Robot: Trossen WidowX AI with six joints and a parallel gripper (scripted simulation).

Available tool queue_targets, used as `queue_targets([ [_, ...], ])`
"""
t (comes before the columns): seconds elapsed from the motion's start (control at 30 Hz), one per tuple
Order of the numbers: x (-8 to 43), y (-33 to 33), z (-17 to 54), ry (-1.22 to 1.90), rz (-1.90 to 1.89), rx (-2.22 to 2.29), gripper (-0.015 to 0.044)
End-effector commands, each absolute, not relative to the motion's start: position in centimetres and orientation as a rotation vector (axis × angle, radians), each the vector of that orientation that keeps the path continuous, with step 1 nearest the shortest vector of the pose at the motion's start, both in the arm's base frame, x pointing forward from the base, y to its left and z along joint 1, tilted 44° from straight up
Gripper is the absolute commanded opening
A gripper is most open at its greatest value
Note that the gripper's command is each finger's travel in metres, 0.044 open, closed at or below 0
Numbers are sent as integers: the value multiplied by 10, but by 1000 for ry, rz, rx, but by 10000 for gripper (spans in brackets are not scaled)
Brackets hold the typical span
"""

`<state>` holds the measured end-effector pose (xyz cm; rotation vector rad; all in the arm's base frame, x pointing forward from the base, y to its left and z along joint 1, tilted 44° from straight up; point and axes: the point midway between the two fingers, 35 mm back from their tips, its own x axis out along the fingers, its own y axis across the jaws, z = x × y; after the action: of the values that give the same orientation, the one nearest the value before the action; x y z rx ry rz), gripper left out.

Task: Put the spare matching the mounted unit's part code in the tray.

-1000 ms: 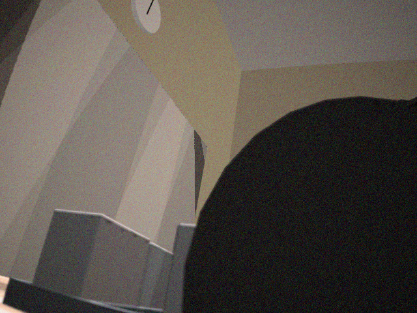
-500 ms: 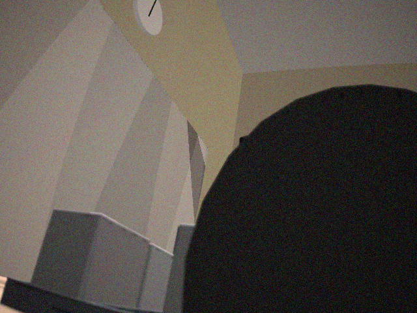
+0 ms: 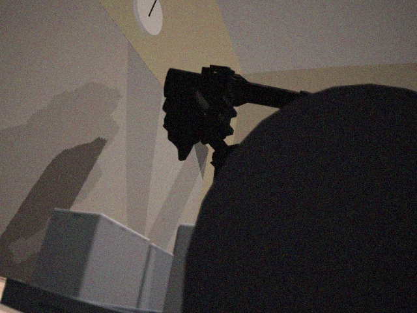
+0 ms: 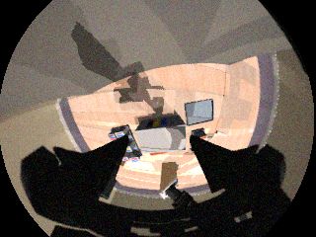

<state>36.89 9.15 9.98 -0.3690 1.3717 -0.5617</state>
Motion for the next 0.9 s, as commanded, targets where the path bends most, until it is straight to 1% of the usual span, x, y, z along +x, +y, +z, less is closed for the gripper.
queue_targets([
  [0.0, 367, 105, 82, 1393, -517, -648, 440],
  [0.27, 368, 103, 80, 1393, -517, -648, 440],
  [0.47, 375, 65, 40, 1389, -513, -653, 440],
  [0.87, 375, 64, 39, 1389, -513, -654, 440],
])
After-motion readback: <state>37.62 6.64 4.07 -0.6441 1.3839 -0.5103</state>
